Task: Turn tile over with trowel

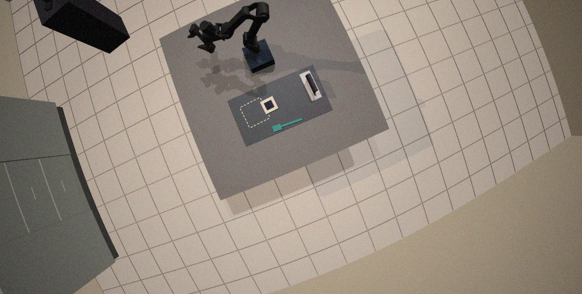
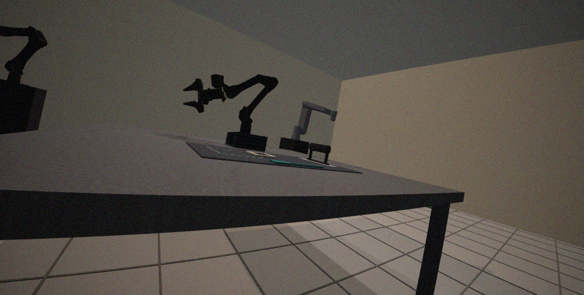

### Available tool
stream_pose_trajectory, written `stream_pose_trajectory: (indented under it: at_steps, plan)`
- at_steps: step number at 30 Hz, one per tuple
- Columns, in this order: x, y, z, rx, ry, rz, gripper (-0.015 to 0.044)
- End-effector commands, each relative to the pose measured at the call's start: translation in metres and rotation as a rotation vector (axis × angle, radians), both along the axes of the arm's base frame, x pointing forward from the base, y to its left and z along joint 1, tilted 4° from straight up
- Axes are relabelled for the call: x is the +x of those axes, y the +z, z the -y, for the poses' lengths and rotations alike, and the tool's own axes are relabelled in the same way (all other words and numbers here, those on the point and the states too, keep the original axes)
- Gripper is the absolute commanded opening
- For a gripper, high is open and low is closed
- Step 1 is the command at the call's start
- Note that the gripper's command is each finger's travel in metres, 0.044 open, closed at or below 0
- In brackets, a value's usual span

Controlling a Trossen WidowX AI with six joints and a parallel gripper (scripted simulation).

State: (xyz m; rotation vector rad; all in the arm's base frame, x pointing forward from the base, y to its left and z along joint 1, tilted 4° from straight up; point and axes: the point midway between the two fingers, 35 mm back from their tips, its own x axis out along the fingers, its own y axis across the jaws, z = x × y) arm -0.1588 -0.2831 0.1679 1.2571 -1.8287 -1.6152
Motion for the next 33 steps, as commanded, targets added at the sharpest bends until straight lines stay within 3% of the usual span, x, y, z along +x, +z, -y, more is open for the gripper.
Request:
stream_pose_trajectory:
  at_steps: [1, 11, 21, 25, 33]
  plan:
    - [0.0000, 0.0000, 0.0000, 0.000, 0.000, 0.000, 0.0374]
    - [0.0000, -0.0001, 0.0000, 0.000, 0.000, 0.000, 0.0111]
    - [0.0000, 0.0000, 0.0000, 0.000, 0.000, 0.000, 0.0100]
    - [0.0000, 0.0000, 0.0000, 0.000, 0.000, 0.000, 0.0000]
    - [0.0000, 0.0000, 0.0000, 0.000, 0.000, 0.000, 0.0000]
